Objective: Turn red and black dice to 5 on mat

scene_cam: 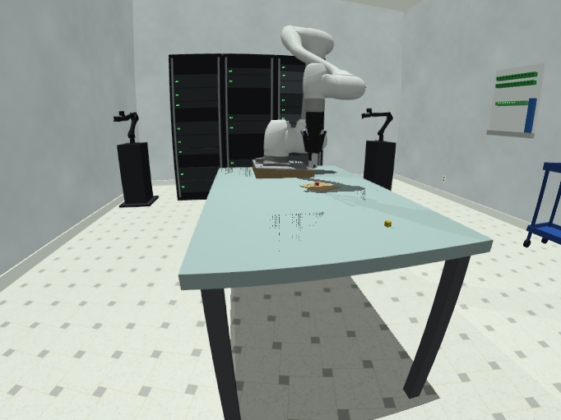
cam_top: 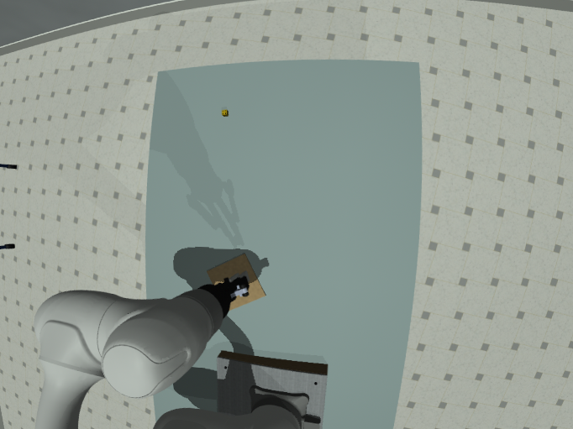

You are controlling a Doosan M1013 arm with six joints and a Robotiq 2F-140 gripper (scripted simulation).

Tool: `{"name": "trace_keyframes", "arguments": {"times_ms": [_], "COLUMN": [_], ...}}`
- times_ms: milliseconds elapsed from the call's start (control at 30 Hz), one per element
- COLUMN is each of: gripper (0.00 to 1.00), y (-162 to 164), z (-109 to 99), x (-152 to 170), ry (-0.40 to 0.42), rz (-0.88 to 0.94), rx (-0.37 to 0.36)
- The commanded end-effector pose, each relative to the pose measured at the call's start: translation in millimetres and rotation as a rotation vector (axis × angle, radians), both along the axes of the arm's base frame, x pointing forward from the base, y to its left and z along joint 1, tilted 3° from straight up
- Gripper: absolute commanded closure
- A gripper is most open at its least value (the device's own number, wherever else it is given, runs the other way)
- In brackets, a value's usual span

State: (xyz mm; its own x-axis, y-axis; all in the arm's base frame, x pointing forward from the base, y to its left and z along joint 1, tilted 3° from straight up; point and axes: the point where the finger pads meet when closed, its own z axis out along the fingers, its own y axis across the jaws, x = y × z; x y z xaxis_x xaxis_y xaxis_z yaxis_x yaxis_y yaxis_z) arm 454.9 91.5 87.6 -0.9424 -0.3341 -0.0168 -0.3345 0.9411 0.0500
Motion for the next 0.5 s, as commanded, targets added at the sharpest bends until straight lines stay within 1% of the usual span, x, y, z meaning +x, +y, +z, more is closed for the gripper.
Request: {"name": "trace_keyframes", "arguments": {"times_ms": [0,100,467], "gripper": [0.84,0.84,0.84], "y": [47,63,65], "z": [3,4,4], "x": [-20,-30,-31], "ry": [-0.001,-0.001,-0.001], "rz": [0.014,0.02,0.021], "rx": [-0.002,-0.002,-0.002]}}
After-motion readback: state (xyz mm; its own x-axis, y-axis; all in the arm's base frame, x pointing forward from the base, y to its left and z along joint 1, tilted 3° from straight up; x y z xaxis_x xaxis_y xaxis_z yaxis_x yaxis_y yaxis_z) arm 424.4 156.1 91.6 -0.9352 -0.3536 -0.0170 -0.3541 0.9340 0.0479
